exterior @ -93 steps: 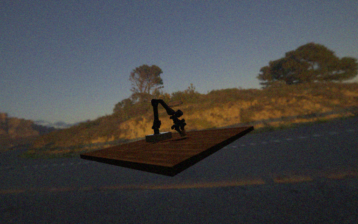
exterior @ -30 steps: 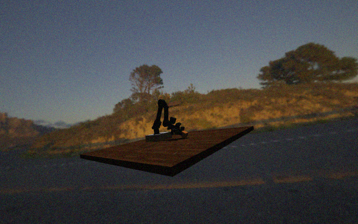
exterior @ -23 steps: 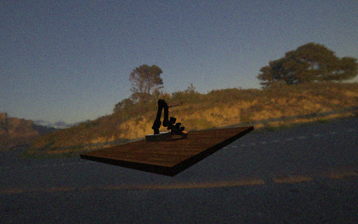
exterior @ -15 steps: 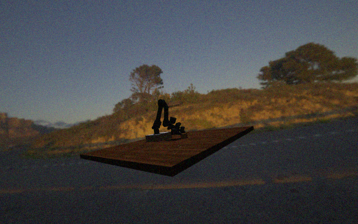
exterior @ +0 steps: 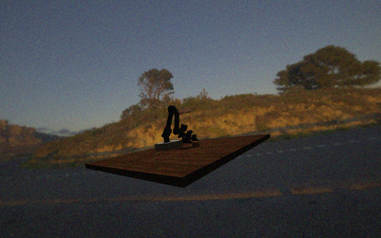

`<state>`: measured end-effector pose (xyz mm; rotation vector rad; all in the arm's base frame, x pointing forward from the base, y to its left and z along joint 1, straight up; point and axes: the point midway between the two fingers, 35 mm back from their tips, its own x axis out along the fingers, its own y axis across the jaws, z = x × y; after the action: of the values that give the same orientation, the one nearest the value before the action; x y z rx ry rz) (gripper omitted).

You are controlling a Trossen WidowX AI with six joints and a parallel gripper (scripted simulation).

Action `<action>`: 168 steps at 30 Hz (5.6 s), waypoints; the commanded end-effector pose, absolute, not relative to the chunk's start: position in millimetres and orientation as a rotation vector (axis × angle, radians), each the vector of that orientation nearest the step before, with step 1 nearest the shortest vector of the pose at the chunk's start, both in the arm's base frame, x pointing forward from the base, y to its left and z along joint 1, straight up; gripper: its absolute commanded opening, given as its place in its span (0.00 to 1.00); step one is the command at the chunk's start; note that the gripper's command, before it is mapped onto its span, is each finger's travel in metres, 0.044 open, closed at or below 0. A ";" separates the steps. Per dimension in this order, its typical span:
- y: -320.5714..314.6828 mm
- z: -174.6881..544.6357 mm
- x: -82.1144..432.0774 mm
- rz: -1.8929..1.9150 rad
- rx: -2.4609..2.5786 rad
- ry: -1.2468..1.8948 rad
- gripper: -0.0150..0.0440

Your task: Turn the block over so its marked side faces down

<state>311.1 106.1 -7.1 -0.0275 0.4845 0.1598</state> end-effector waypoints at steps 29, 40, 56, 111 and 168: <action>114.1 4.3 325.6 0.161 -0.062 0.733 1.00; 102.3 62.8 292.3 0.147 -0.075 1.023 1.00; 102.9 64.5 294.3 0.147 -0.079 1.045 1.00; 111.2 5.3 340.6 0.130 -0.119 1.538 1.00; 112.1 22.0 342.0 0.140 -0.110 1.326 0.25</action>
<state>342.2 112.3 22.1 -0.1097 1.3713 0.1411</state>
